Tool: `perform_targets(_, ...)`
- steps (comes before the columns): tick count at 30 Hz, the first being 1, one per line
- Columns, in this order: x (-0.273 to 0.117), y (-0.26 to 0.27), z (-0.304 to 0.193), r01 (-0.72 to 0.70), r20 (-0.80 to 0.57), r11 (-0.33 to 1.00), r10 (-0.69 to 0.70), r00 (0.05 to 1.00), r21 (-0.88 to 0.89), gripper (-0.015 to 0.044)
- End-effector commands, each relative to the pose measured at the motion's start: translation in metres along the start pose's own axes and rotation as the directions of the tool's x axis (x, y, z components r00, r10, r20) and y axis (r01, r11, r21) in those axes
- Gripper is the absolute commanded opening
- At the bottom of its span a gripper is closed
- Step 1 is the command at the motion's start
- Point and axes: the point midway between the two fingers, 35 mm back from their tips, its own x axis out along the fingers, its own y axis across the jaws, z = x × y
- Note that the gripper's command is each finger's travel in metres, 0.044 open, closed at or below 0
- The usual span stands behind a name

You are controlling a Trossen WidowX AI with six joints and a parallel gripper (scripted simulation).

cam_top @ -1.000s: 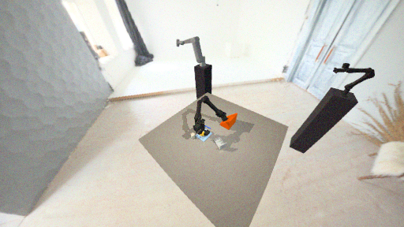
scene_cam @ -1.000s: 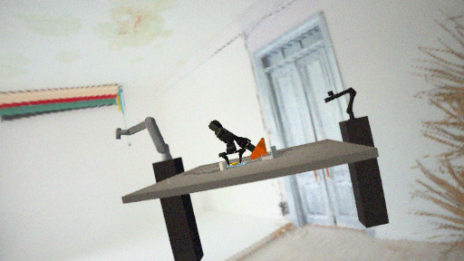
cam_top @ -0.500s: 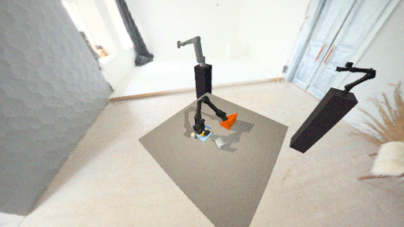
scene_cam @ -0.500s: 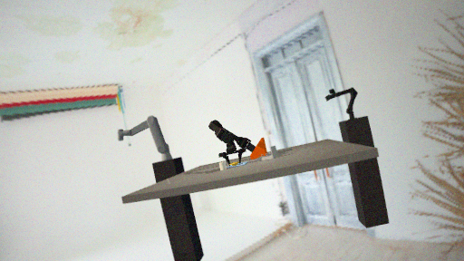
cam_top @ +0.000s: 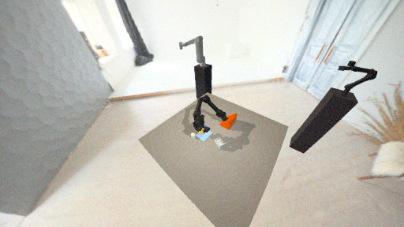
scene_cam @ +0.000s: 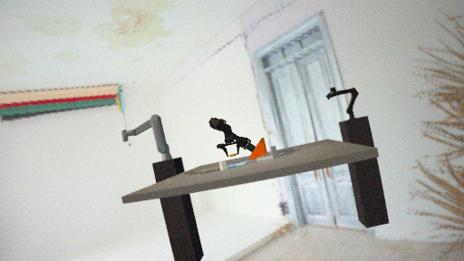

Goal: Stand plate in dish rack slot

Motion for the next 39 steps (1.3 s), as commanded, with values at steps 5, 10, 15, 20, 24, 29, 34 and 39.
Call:
perform_targets(5, -0.044, 0.002, 0.005, -0.012, 0.027, 1.000, 0.012, 1.000, -0.015, 0.0000)
perform_targets(10, -0.065, 0.002, 0.006, -0.013, 0.037, 1.000, 0.014, 0.999, -0.026, 0.0000)
perform_targets(15, -0.085, 0.002, 0.007, -0.013, 0.047, 0.999, 0.014, 0.999, -0.035, 0.0000)
perform_targets(20, -0.103, 0.002, 0.007, -0.012, 0.056, 0.999, 0.014, 0.998, -0.044, 0.0000)
perform_targets(24, -0.109, 0.002, 0.007, -0.011, 0.058, 0.999, 0.014, 0.998, -0.047, 0.0000)
perform_targets(29, -0.110, 0.027, 0.001, -0.028, 0.046, 0.999, 0.027, 0.999, 0.022, 0.0000)
perform_targets(34, -0.112, 0.076, -0.018, -0.039, 0.016, 0.985, 0.037, 0.999, 0.167, 0.0000)
perform_targets(39, -0.113, 0.118, -0.044, -0.021, -0.016, 0.949, 0.027, 1.000, 0.313, 0.0000)
